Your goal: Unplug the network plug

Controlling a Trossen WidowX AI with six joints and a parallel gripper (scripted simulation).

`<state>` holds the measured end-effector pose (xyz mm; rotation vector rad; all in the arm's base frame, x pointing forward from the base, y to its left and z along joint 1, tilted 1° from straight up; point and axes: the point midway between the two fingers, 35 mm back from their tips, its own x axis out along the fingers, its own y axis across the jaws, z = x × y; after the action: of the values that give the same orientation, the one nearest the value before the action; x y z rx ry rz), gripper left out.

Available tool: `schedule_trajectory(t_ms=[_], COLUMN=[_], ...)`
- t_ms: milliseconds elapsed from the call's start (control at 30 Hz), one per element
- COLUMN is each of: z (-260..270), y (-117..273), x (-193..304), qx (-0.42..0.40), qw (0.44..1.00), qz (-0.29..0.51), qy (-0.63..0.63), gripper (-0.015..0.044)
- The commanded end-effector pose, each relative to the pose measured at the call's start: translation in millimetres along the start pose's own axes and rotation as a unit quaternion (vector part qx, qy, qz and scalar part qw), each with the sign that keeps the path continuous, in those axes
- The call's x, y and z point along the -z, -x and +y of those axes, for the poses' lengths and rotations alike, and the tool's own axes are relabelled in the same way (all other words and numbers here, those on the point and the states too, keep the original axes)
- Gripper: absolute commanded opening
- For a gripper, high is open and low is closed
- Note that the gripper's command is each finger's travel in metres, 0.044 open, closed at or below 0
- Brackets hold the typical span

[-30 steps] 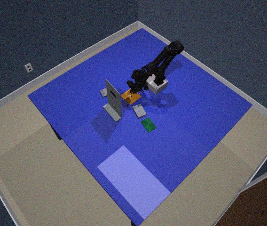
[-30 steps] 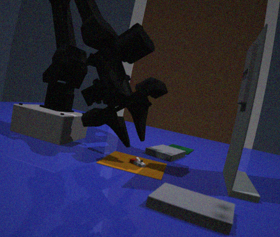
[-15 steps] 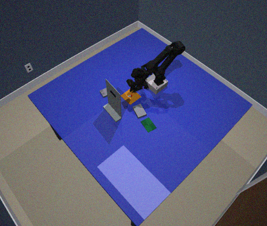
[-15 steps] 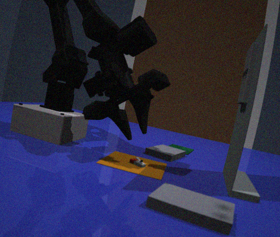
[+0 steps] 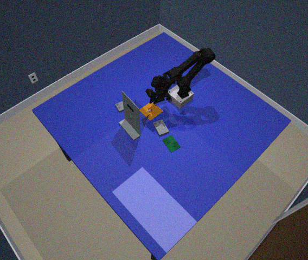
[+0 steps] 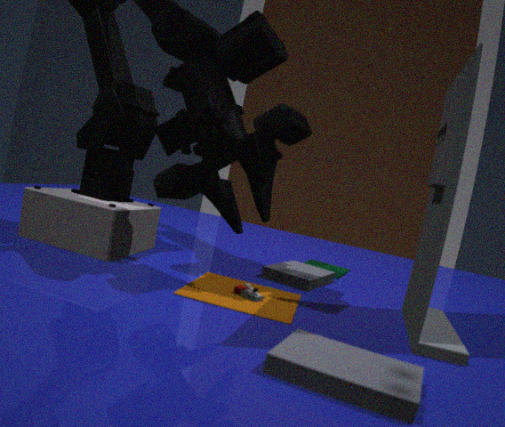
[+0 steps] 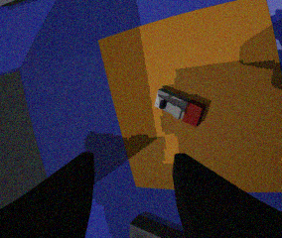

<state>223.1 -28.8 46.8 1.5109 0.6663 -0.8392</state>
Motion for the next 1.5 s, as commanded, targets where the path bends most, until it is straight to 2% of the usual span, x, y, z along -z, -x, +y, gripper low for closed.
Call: schedule_trajectory(t_ms=[0, 900, 967, 1467], z=[7, 22, 19, 49], y=[7, 47, 41, 76], x=[0, 0, 0, 0], qx=[-0.004, -0.004, 0.0, -0.002], qw=[1.0, 1.0, 1.0, 1.0], qz=[0.002, 0.001, 0.0, 0.0], qy=[0.002, 0.002, 0.0, 0.001], gripper=[0.0156, 0.0156, 0.0156, 0.0156])
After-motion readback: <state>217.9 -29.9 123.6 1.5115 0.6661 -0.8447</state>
